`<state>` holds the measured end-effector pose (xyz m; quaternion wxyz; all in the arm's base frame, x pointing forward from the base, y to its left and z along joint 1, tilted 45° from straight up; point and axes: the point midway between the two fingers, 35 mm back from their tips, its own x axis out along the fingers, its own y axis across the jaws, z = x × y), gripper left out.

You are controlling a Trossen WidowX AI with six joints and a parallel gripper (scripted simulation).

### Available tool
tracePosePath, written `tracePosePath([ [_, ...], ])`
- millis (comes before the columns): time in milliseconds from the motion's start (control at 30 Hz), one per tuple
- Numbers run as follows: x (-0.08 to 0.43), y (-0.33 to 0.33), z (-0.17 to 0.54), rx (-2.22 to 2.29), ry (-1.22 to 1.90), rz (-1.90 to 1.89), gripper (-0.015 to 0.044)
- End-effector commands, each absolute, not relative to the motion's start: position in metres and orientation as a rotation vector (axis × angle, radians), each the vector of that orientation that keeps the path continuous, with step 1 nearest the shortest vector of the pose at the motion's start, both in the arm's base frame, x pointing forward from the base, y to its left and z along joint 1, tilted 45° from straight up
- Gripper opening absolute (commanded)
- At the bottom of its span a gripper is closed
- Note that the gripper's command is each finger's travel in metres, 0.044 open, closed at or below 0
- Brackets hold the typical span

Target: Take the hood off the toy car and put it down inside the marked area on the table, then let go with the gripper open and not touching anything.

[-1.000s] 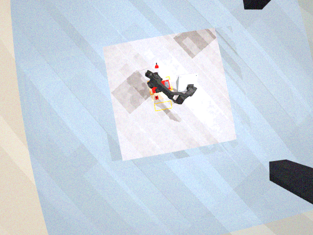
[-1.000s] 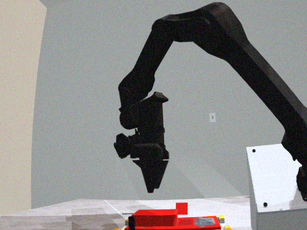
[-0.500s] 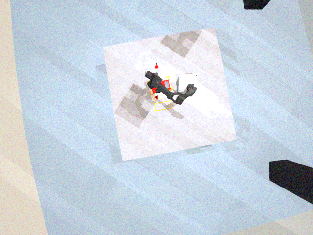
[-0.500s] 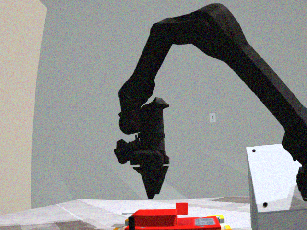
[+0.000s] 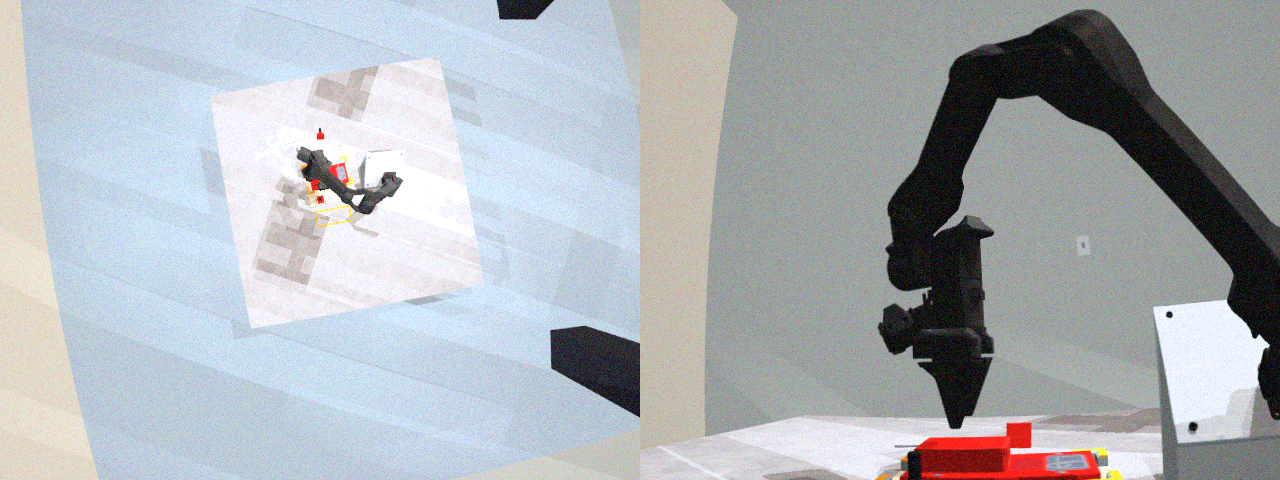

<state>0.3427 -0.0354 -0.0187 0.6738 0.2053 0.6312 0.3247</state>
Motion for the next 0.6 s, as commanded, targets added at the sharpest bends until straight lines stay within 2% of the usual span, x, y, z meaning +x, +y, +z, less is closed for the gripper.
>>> tracePosePath([
  [0, 0.341, -0.031, -0.022, 0.471, 1.426, 0.732, 0.0440],
  [567, 0.341, -0.020, -0.033, 0.472, 1.425, 0.733, 0.0440],
])
